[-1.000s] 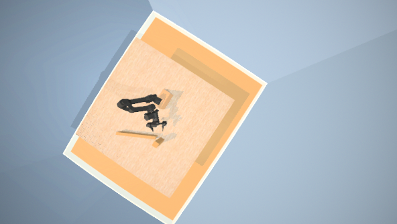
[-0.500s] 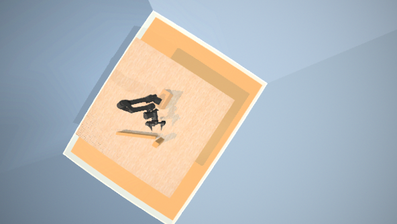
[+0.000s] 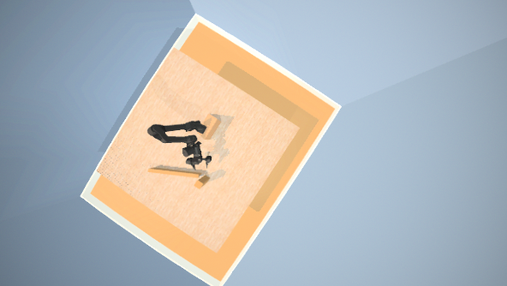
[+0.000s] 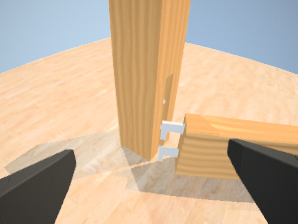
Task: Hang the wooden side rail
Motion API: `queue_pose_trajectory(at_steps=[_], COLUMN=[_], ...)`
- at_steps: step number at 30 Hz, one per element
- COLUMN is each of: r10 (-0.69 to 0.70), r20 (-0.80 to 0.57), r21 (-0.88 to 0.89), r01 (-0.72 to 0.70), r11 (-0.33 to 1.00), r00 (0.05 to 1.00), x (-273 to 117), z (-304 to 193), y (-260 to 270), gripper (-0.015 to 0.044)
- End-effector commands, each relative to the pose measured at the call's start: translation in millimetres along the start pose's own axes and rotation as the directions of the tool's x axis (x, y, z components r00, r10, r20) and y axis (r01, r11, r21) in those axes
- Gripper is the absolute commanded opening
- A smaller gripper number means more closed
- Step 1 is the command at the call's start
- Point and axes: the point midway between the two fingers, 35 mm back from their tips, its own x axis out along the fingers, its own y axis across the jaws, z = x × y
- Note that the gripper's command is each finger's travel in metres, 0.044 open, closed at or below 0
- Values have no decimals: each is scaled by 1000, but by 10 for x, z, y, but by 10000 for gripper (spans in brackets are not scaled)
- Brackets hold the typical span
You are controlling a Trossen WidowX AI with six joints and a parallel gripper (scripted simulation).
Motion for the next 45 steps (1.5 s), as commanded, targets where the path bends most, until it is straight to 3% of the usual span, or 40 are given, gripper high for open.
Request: queue_pose_trajectory(at_steps=[1,8,16,45], r10=[68,210,372,376], r20=[-44,-162,-280,-282], r21=[-52,-100,-113,-113], r01=[-70,-228,-415,-420], r11=[996,968,903,901], r00=[997,964,885,883], x=[201,297,1,-10], z=[168,349,483,485], y=[-65,-304,-678,-687], gripper=[440,440,440,440])
